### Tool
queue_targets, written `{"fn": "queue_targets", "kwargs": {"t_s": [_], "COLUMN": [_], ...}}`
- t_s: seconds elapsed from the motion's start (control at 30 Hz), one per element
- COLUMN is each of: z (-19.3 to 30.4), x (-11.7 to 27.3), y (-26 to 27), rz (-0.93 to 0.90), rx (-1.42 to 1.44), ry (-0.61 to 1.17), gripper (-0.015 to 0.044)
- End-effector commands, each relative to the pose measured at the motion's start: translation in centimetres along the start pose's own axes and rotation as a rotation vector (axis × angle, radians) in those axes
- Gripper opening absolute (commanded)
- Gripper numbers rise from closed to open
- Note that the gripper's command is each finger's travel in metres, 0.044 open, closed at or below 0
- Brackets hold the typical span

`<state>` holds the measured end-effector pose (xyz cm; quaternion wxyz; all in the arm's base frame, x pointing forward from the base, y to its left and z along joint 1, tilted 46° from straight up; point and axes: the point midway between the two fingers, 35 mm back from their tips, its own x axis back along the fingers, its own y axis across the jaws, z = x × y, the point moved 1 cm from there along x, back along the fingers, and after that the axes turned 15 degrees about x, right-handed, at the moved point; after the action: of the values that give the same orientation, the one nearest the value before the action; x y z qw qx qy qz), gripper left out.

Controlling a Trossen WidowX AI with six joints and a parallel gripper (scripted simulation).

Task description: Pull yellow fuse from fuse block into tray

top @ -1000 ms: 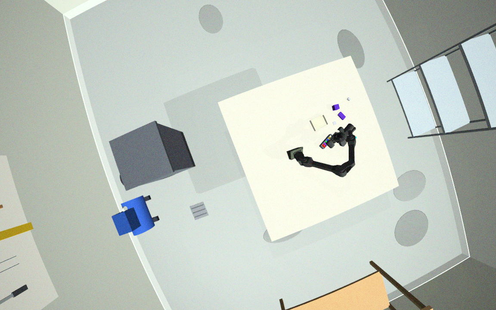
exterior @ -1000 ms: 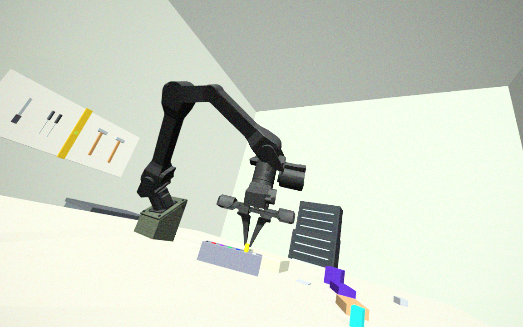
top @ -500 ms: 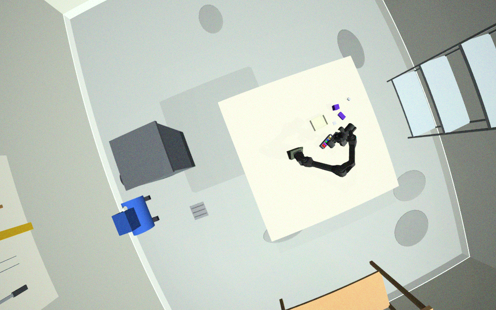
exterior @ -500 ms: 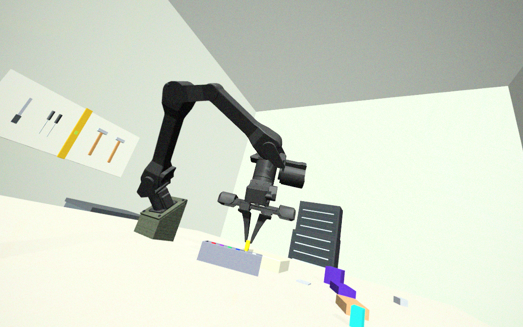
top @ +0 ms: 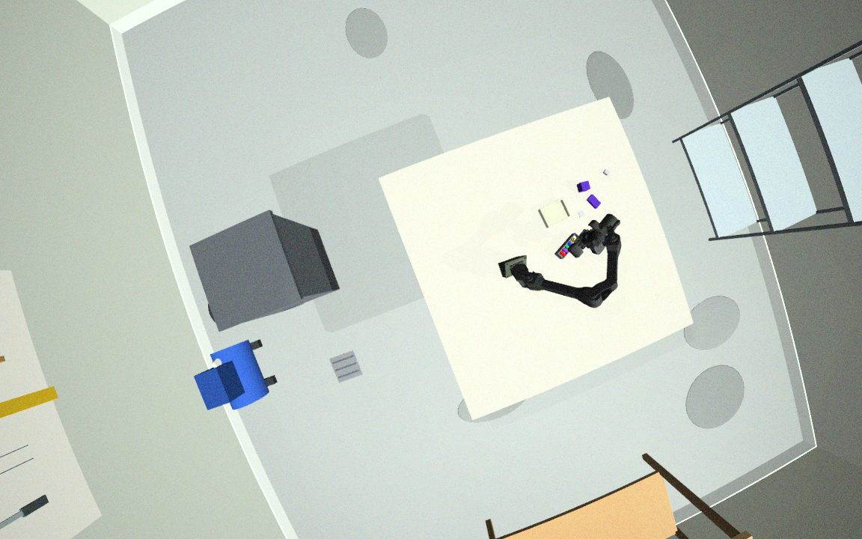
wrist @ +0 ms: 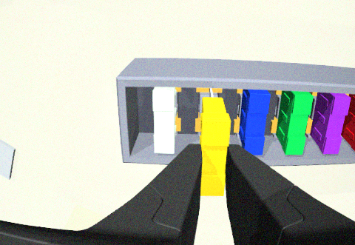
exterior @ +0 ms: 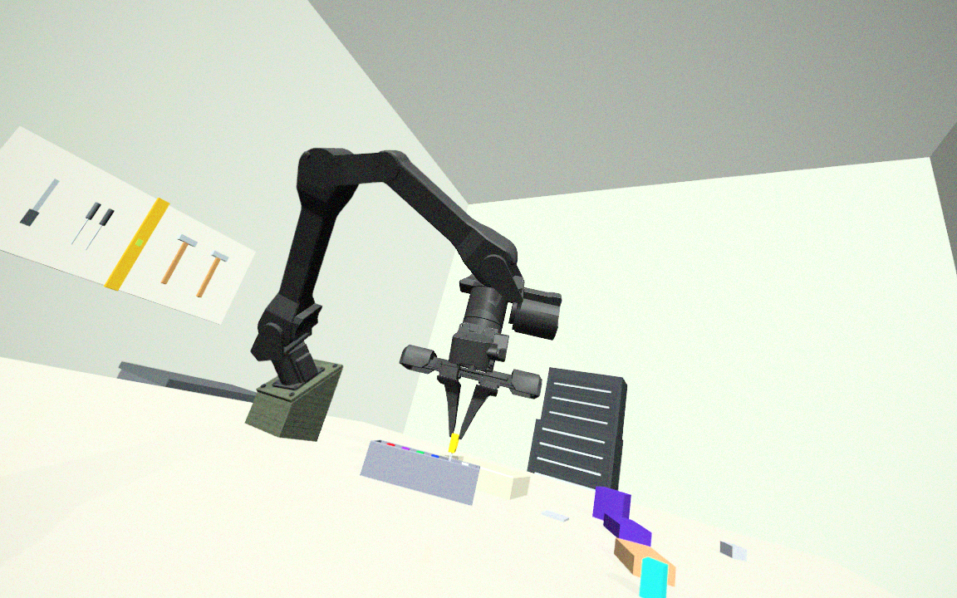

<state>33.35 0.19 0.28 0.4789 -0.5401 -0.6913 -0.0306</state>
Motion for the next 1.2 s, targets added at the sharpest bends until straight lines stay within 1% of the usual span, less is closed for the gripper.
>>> {"fn": "queue_targets", "kwargs": {"t_s": [0.0,0.27,0.83,1.17], "z": [0.0,0.0,0.1,4.8], "x": [0.2,0.6,2.9,3.3], "y": [0.0,0.0,0.1,4.0], "rz": [-0.001,-0.001,-0.001,-0.011], "rx": [-0.006,-0.005,-0.005,-0.003], "ry": [0.005,0.005,0.005,0.013], "gripper": [0.0,0.0,0.0,0.0]}}
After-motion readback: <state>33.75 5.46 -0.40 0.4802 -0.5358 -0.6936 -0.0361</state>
